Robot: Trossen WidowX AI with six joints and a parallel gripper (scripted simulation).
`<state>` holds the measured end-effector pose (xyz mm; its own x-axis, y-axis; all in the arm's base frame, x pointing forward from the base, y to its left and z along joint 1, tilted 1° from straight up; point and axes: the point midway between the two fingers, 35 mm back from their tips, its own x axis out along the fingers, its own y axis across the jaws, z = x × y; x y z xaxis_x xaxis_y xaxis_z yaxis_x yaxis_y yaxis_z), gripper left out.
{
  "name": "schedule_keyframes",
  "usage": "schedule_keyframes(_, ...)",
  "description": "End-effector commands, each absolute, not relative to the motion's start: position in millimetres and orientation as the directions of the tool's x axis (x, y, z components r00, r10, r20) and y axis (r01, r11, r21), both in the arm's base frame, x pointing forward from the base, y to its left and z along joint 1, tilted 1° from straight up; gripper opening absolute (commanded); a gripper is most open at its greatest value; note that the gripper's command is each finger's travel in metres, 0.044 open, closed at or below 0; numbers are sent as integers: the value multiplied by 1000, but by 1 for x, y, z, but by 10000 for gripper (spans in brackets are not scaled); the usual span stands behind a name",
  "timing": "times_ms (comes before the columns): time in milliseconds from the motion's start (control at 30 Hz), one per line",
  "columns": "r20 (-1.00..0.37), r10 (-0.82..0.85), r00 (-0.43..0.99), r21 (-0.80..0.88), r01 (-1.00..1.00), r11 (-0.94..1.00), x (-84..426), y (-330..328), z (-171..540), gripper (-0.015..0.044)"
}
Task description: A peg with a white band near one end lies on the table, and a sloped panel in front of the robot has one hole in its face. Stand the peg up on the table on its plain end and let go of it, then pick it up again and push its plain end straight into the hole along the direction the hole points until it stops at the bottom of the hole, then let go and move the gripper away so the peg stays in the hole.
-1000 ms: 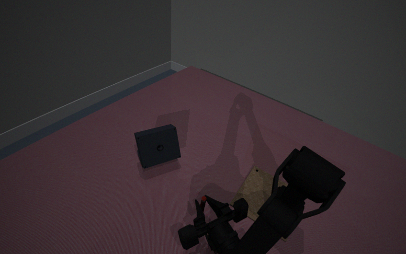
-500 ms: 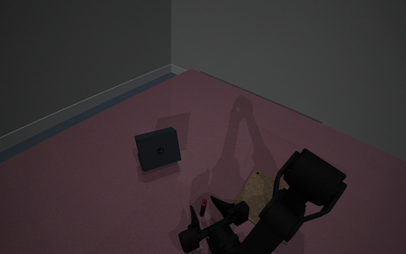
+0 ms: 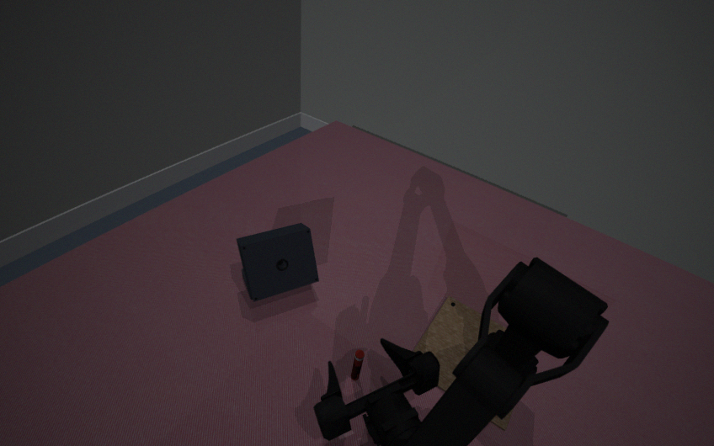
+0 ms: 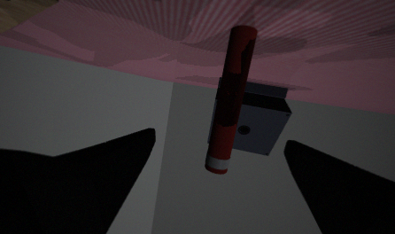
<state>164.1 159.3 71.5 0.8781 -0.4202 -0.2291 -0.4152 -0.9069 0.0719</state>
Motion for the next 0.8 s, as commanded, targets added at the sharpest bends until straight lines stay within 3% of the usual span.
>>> schedule_keyframes(0,-290,-485,825,91,-481,-872,168,154,73,440)
schedule_keyframes(400,-545,-629,555,222,-627,-746,172,135,77,440)
schedule_keyframes(767,-774,-564,289,287,-634,-718,172,131,87,440)
